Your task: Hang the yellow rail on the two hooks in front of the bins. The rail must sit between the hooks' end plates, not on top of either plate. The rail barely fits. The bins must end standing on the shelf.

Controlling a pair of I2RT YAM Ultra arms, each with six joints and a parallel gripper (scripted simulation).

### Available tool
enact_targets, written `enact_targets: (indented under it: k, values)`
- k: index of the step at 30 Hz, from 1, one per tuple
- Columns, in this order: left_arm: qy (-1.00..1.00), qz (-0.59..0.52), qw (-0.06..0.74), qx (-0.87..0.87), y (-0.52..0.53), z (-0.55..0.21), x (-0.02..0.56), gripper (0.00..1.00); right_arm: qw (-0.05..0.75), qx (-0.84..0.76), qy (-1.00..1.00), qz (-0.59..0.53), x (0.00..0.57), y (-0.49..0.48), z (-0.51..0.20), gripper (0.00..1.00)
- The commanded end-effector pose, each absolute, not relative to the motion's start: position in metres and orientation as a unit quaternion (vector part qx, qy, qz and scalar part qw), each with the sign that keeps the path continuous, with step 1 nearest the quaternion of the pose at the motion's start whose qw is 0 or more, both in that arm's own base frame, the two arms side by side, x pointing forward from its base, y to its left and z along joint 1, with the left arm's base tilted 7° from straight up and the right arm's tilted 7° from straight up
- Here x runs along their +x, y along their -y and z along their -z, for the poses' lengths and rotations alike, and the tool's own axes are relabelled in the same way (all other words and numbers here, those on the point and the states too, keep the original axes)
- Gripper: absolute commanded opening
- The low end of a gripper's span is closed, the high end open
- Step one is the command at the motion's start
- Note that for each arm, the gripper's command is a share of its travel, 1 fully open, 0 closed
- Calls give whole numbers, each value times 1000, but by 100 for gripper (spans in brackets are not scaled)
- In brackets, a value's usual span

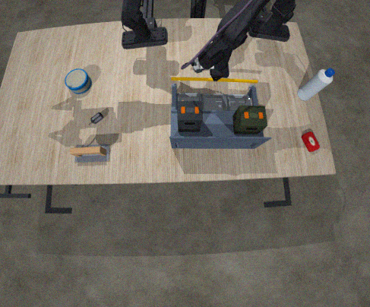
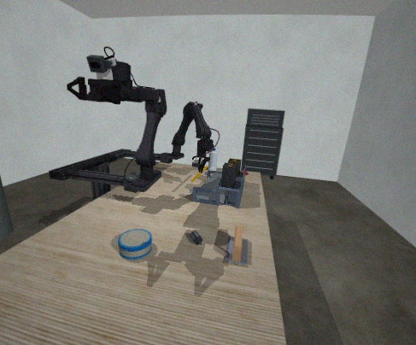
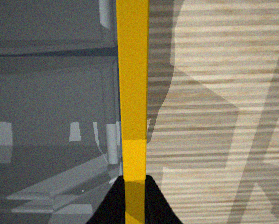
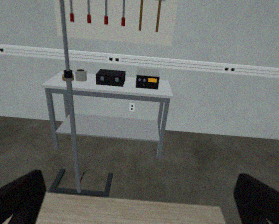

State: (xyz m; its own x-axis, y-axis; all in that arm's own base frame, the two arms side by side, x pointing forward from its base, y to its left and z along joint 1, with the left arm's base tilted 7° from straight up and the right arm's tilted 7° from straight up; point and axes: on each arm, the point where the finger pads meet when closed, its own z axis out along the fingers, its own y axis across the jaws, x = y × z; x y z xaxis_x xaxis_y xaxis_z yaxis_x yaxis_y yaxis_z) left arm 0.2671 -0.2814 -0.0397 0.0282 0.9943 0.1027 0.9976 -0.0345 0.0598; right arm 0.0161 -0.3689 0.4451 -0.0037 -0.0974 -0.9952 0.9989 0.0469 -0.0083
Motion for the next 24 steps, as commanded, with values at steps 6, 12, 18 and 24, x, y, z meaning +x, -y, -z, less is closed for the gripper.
enact_targets:
  k: [6,12,18,24]
  values:
    - [695,56,-12,-717,292,26,279,0,533,466,-477,521,9,362,-456,100]
    - [693,57,-8,-719,290,27,275,0,533,466,-477,521,9,362,-456,100]
    - [693,58,-1,-719,286,30,272,0,533,466,-477,521,9,362,-456,100]
    - [693,59,-3,-719,287,30,273,0,533,466,-477,521,9,362,-456,100]
